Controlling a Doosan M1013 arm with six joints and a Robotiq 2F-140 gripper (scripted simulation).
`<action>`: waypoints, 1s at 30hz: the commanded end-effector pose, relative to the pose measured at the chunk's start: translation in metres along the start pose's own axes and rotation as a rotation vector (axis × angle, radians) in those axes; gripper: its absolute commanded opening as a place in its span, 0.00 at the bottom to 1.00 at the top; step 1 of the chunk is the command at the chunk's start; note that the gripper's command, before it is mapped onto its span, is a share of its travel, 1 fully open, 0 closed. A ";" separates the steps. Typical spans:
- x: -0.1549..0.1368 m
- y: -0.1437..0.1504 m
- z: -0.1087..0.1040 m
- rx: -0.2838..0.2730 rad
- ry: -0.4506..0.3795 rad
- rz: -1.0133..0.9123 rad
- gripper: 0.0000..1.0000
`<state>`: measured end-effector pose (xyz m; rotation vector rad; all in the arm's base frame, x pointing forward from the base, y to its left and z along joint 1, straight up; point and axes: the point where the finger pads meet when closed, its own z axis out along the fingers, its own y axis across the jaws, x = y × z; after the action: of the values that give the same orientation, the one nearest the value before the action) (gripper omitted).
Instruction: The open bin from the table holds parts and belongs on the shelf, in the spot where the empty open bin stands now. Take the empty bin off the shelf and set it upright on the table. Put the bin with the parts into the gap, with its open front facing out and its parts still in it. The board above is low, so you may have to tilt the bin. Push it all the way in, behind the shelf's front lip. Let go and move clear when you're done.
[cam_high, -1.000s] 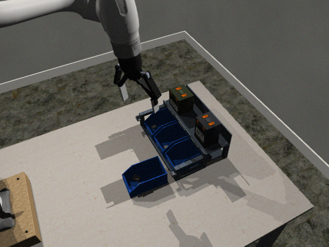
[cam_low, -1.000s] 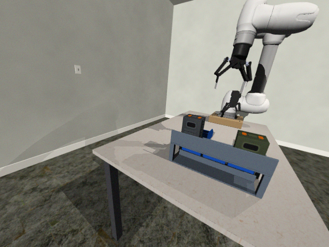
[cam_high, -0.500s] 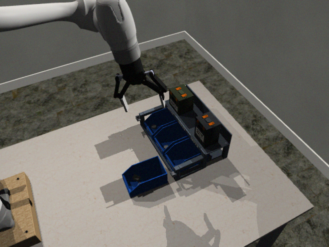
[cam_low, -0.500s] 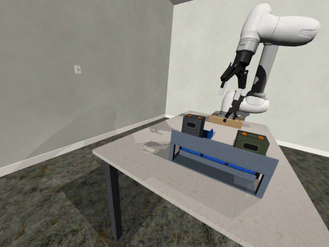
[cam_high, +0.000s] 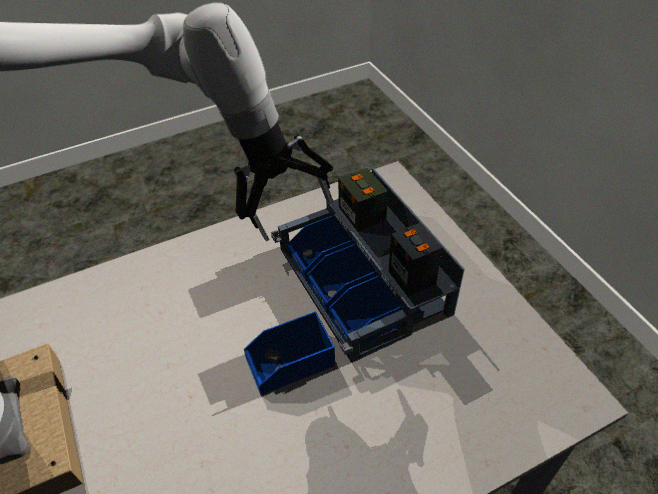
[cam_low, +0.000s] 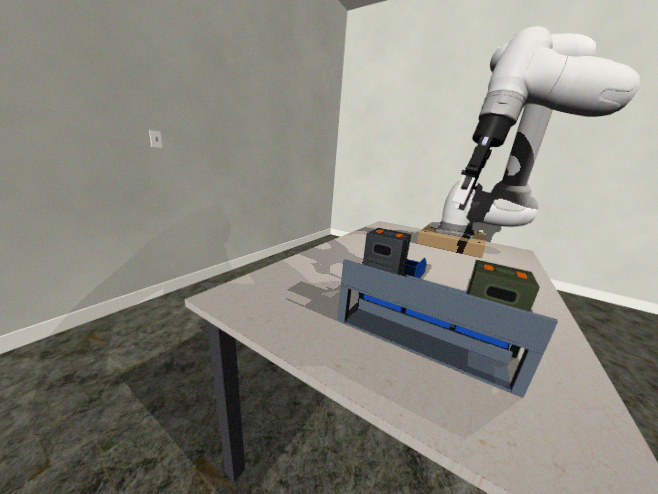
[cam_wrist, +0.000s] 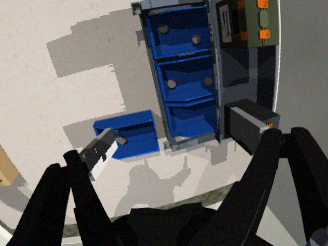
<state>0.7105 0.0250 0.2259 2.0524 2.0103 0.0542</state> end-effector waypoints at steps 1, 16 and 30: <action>0.005 0.003 0.007 -0.022 -0.002 -0.137 1.00; 0.026 0.011 0.029 -0.087 -0.042 -0.608 1.00; 0.046 0.016 0.044 -0.132 -0.084 -0.971 1.00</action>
<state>0.7363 0.0601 0.1821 0.8981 2.5927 -0.0786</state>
